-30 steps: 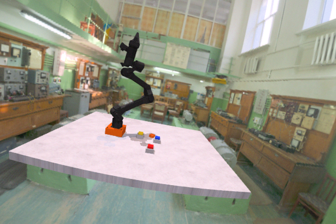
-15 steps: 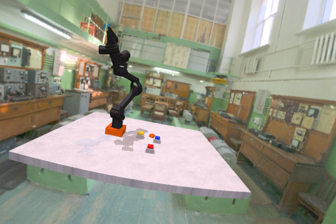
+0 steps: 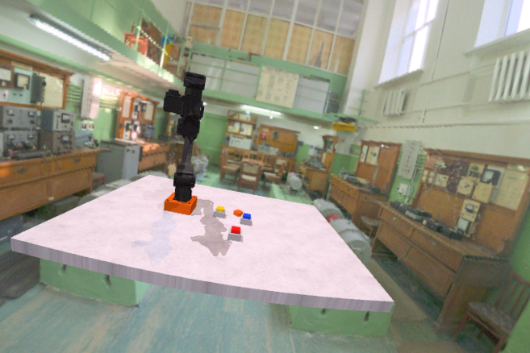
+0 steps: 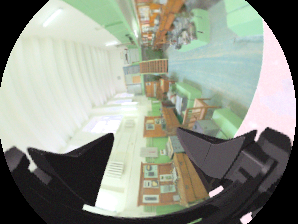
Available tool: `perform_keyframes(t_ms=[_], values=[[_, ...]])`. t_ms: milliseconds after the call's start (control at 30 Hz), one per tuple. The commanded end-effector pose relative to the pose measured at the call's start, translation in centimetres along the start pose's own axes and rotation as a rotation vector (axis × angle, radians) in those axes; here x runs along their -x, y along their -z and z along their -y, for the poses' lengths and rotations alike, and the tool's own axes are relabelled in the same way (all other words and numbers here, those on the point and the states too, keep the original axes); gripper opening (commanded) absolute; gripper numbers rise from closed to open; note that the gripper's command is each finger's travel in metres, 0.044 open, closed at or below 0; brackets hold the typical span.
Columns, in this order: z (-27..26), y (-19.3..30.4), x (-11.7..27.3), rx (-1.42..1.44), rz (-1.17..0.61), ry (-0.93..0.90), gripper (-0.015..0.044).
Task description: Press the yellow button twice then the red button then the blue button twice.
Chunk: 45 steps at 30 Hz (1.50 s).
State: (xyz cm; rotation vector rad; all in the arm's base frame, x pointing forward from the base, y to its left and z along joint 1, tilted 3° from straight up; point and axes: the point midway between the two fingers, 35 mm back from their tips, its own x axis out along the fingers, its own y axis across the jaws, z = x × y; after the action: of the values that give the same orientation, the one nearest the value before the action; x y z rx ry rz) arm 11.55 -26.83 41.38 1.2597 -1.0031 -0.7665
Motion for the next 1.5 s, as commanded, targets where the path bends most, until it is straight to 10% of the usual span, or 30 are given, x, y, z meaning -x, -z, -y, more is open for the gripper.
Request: perform_keyframes(t_ms=[0, 500, 900, 1333, 1467], values=[[5.5, 5.8, -0.3, 0.185, -0.203, 0.215, 0.04], [19.9, 21.0, 13.4, 1.027, -1.177, 0.56, 0.04], [24.7, 18.5, 30.1, 1.903, -2.185, 0.309, 0.04], [24.7, 18.0, 30.7, 1.948, -2.236, 0.283, 0.04], [27.8, 18.2, 31.1, 1.948, -2.235, 0.283, 0.0295]])
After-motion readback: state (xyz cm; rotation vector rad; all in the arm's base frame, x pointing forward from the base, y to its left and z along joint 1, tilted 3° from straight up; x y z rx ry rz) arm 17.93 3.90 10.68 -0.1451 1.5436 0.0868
